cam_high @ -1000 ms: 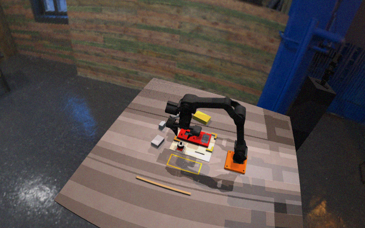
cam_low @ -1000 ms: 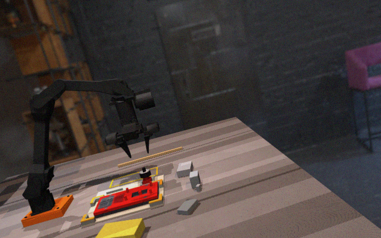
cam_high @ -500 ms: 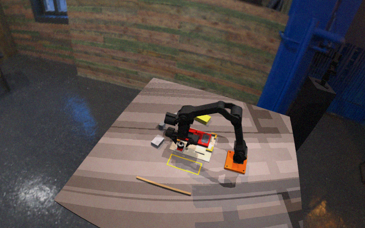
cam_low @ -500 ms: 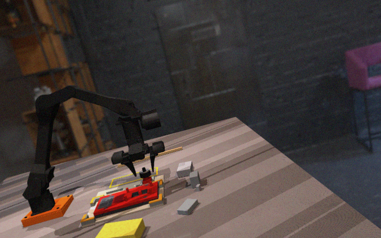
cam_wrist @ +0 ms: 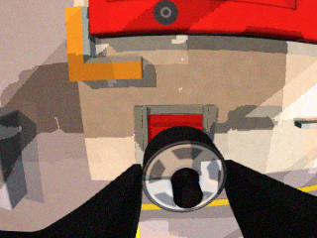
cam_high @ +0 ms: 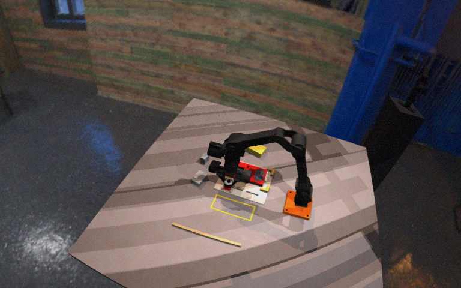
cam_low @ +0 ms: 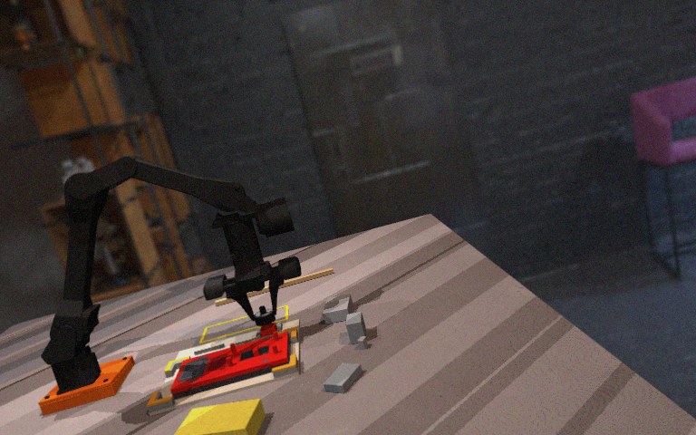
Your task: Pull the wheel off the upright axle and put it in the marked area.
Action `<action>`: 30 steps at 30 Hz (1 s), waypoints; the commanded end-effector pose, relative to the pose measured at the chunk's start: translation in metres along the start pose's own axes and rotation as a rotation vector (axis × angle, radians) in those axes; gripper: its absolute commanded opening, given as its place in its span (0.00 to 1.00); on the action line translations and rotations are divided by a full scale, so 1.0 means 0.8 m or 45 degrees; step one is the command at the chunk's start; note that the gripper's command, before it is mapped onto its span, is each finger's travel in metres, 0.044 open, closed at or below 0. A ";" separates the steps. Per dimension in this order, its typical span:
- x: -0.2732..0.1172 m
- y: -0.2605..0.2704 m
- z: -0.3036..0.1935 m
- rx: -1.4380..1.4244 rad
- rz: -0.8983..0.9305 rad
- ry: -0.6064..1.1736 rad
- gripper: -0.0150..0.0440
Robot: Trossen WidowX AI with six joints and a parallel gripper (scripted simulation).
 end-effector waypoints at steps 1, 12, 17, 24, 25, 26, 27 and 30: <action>0.000 0.000 0.000 0.000 -0.002 -0.001 0.45; -0.004 0.000 0.000 0.000 -0.001 -0.001 0.25; -0.006 0.000 0.000 0.000 0.000 -0.001 0.25; -0.009 0.000 0.000 0.000 0.001 -0.001 0.25; -0.010 0.000 0.000 0.000 0.001 -0.001 0.25; -0.010 0.000 0.000 0.001 0.001 -0.001 0.25; -0.010 0.000 0.000 0.001 0.001 -0.001 0.25; -0.012 0.000 0.000 0.001 0.002 -0.001 0.25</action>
Point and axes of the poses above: the point midway between the two fingers, 35 mm back from their tips, its own x axis out along the fingers, its own y axis across the jaws, z = x × y, the point moved 2 cm from there along -x, back along the fingers, and after that the axes turned 15 degrees about x, right-handed, at the moved point
